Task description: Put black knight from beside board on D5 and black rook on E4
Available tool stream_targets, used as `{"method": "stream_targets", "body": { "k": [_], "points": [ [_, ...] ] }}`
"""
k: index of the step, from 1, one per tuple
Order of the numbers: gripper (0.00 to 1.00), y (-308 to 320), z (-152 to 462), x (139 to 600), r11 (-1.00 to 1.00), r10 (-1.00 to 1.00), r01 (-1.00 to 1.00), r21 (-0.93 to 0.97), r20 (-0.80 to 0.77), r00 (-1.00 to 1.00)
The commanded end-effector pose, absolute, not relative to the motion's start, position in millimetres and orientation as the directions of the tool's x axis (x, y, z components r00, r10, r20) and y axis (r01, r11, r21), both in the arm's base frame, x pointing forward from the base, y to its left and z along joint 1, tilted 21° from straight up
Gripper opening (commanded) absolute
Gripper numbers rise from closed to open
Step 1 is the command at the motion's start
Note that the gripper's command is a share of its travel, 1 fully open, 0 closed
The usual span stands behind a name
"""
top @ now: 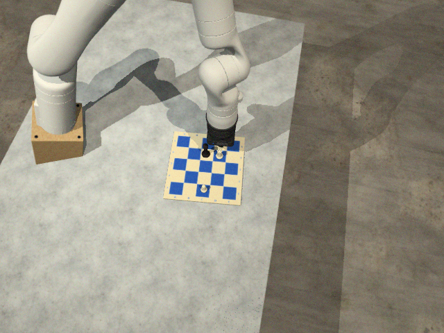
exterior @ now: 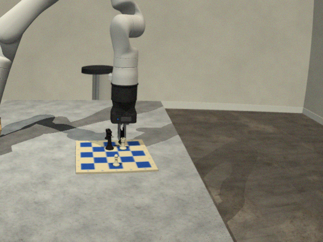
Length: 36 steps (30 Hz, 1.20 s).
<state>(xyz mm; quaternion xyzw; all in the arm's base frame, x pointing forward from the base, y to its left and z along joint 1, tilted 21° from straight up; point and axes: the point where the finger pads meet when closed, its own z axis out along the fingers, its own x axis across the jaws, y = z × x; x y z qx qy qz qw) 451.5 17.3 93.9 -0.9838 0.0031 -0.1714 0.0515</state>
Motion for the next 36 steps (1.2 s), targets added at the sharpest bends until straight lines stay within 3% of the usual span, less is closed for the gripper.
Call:
{"method": "stream_targets", "body": {
  "k": [1, 36],
  "points": [
    [0.00, 17.2, 94.5, 451.9, -0.995, -0.024, 0.011, -0.103, 0.338, 0.941],
    [0.00, 17.6, 90.5, 453.4, -0.995, -0.024, 0.011, -0.103, 0.338, 0.941]
  ]
}}
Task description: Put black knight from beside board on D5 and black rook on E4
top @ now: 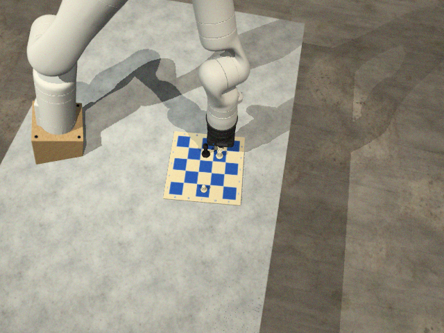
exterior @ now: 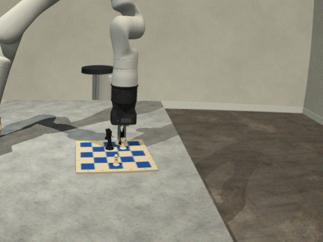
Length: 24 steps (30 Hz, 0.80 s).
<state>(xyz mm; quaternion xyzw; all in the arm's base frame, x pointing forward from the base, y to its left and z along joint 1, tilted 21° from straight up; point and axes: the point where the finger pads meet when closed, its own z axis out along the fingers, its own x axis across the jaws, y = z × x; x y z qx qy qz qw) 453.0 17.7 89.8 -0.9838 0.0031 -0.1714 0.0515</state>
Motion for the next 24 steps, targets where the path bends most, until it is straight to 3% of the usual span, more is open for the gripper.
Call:
{"method": "stream_targets", "body": {
  "k": [1, 22, 23, 24],
  "points": [
    [0.00, 17.6, 90.5, 453.4, -0.995, -0.024, 0.011, -0.103, 0.338, 0.941],
    [0.00, 17.6, 90.5, 453.4, -0.995, -0.024, 0.011, -0.103, 0.338, 0.941],
    [0.15, 17.6, 90.5, 453.4, -0.995, -0.024, 0.011, -0.103, 0.338, 0.941],
    [0.15, 17.6, 90.5, 453.4, -0.995, -0.024, 0.011, -0.103, 0.338, 0.941]
  ]
}}
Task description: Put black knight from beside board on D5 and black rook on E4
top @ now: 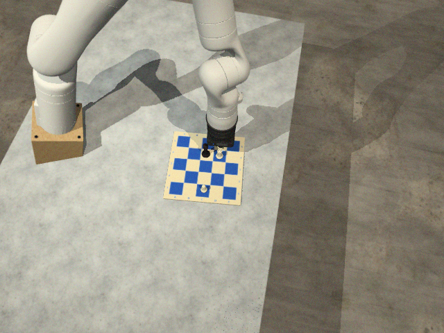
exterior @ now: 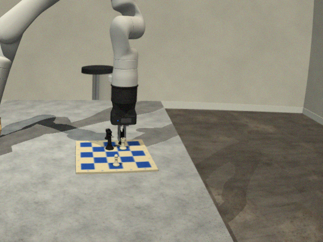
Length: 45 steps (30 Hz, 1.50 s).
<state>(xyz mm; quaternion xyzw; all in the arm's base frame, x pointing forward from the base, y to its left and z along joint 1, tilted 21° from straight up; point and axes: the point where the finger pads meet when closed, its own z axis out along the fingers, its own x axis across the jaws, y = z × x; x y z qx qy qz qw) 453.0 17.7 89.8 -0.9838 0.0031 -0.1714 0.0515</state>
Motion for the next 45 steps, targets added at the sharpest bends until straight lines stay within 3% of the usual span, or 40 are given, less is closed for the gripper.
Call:
{"method": "stream_targets", "body": {
  "k": [1, 2, 4, 5, 9, 10, 12, 13, 29, 45],
  "points": [
    [0.15, 18, 90, 453, -0.995, -0.024, 0.011, -0.103, 0.338, 0.941],
    [0.29, 18, 90, 453, -0.995, -0.024, 0.011, -0.103, 0.338, 0.941],
    [0.29, 18, 90, 453, -0.995, -0.024, 0.011, -0.103, 0.338, 0.941],
    [0.44, 18, 90, 453, -0.995, -0.024, 0.011, -0.103, 0.338, 0.941],
    [0.44, 18, 90, 453, -0.995, -0.024, 0.011, -0.103, 0.338, 0.941],
    [0.58, 18, 90, 453, -0.995, -0.024, 0.011, -0.103, 0.338, 0.941],
    [0.58, 18, 90, 453, -0.995, -0.024, 0.011, -0.103, 0.338, 0.941],
    [0.73, 18, 90, 453, -0.995, -0.024, 0.011, -0.103, 0.338, 0.941],
    [0.73, 17, 95, 452, -0.995, -0.024, 0.011, -0.103, 0.338, 0.941],
    [0.73, 11, 155, 430, -0.995, -0.024, 0.011, -0.103, 0.338, 0.941]
  ]
}}
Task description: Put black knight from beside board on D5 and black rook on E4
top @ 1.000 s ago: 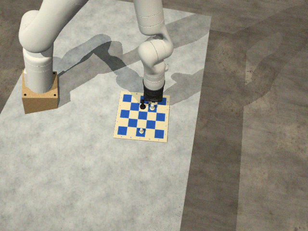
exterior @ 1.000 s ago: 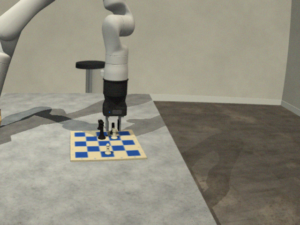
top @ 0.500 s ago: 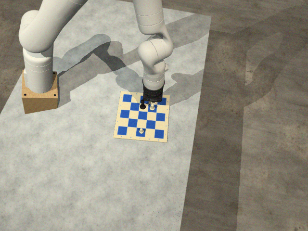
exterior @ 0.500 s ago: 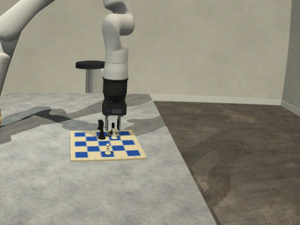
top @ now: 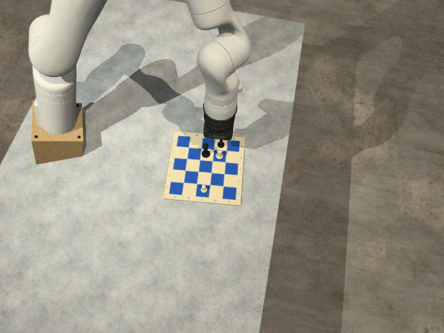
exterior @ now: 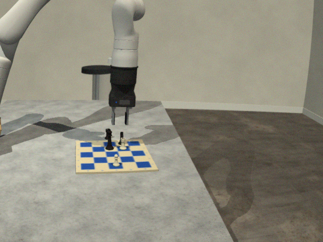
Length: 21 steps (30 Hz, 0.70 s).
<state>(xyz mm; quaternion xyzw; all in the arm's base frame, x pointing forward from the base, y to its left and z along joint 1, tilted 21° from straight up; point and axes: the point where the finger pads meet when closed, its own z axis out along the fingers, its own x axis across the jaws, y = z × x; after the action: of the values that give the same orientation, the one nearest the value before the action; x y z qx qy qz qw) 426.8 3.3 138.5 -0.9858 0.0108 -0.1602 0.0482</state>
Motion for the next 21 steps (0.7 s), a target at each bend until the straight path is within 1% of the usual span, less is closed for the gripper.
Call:
{"method": "stream_targets", "body": {
  "k": [1, 6, 13, 14, 21],
  "points": [
    [0.73, 10, 159, 428, -0.995, -0.024, 0.011, -0.103, 0.338, 0.941],
    [0.73, 9, 172, 424, -0.995, -0.024, 0.011, -0.103, 0.338, 0.941],
    [0.73, 9, 175, 423, -0.995, -0.024, 0.011, -0.103, 0.338, 0.941],
    [1.00, 9, 175, 423, -0.995, -0.024, 0.011, -0.103, 0.338, 0.941],
    [1.00, 9, 175, 423, -0.995, -0.024, 0.011, -0.103, 0.338, 0.941]
  ]
}}
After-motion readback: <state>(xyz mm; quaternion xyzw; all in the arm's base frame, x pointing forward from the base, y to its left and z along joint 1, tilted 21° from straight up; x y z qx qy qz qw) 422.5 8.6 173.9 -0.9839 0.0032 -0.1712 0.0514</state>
